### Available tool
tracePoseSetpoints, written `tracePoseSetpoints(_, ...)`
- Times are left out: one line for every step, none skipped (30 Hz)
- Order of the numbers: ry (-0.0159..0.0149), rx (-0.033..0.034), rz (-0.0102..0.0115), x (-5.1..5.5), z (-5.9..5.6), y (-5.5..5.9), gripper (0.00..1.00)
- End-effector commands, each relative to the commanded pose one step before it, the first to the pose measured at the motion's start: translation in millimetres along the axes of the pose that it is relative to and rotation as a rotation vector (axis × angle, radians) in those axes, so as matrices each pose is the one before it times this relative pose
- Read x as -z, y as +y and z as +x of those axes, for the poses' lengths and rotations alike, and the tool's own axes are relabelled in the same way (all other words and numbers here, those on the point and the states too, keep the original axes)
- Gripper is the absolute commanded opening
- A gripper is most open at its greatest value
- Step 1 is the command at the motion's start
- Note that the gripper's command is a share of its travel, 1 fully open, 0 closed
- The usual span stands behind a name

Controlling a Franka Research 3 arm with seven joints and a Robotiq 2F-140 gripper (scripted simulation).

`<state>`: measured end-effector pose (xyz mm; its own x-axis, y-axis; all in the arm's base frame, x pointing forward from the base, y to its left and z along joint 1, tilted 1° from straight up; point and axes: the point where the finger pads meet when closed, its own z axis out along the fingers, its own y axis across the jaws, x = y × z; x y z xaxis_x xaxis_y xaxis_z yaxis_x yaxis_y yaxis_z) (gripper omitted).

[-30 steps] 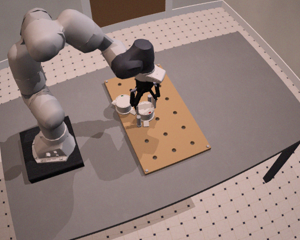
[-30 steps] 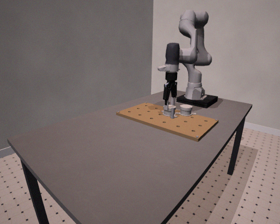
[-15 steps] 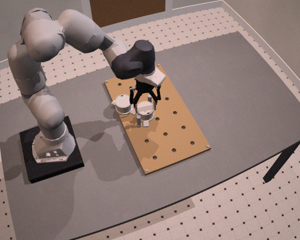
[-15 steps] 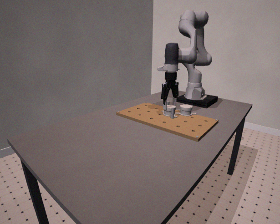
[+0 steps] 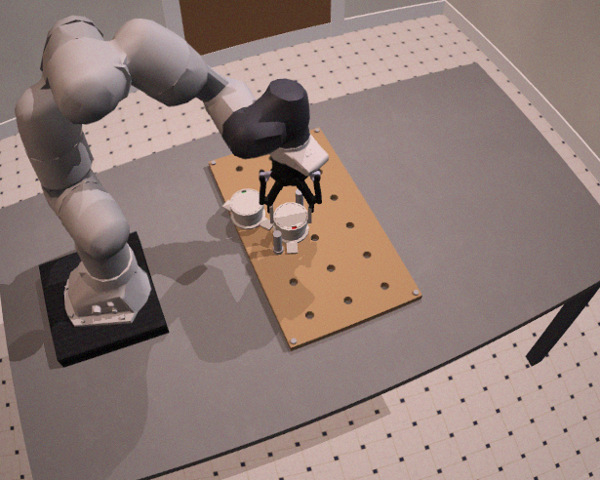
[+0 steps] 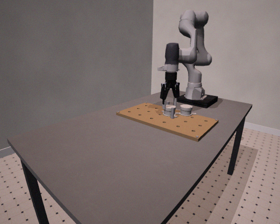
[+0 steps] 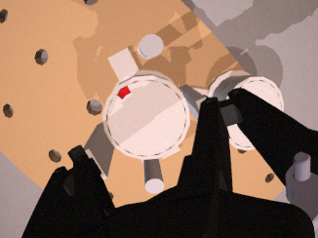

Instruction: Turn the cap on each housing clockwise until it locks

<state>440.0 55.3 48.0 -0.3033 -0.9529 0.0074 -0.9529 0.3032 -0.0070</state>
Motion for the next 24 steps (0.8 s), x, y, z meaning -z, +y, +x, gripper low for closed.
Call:
tracePoseSetpoints(0.00970,-0.07429,0.00497,-0.73,-0.17,0.45,0.10)
tracePoseSetpoints(0.00000,0.00000,0.00000,0.00,0.00,0.00,0.10)
tracePoseSetpoints(0.00000,-0.00730,0.00000,0.00,0.00,0.00,0.10)
tracePoseSetpoints(0.00000,-0.00954,0.00000,0.00,0.00,0.00,0.10)
tracePoseSetpoints(0.00000,-0.01185,0.00000,0.00,0.00,0.00,0.10)
tracePoseSetpoints(0.00000,-0.01416,0.00000,0.00,0.00,0.00,0.10)
tracePoseSetpoints(0.00000,-0.01643,0.00000,0.00,0.00,0.00,0.10)
tracePoseSetpoints(0.00000,-0.01858,0.00000,0.00,0.00,0.00,0.10)
tracePoseSetpoints(0.00000,-0.02057,0.00000,0.00,0.00,0.00,0.10)
tracePoseSetpoints(0.00000,-0.02236,0.00000,0.00,0.00,0.00,0.10)
tracePoseSetpoints(0.00000,-0.02391,0.00000,0.00,0.00,0.00,0.10)
tracePoseSetpoints(0.00000,-0.02518,0.00000,0.00,0.00,0.00,0.10)
tracePoseSetpoints(0.00000,-0.02616,0.00000,0.00,0.00,0.00,0.10)
tracePoseSetpoints(0.00000,-0.02682,0.00000,0.00,0.00,0.00,0.10)
tracePoseSetpoints(0.00000,-0.02716,0.00000,0.00,0.00,0.00,0.10)
tracePoseSetpoints(0.00000,-0.02716,0.00000,0.00,0.00,0.00,0.10)
tracePoseSetpoints(0.00000,-0.02682,0.00000,0.00,0.00,0.00,0.10)
tracePoseSetpoints(0.00000,0.00000,0.00000,0.00,0.00,0.00,0.10)
tracePoseSetpoints(0.00000,0.00000,0.00000,0.00,0.00,0.00,0.10)
tracePoseSetpoints(0.00000,-0.02616,0.00000,0.00,0.00,0.00,0.10)
tracePoseSetpoints(0.00000,-0.02518,0.00000,0.00,0.00,0.00,0.10)
tracePoseSetpoints(0.00000,-0.02391,0.00000,0.00,0.00,0.00,0.10)
tracePoseSetpoints(0.00000,-0.02236,0.00000,0.00,0.00,0.00,0.10)
tracePoseSetpoints(0.00000,-0.02057,0.00000,0.00,0.00,0.00,0.10)
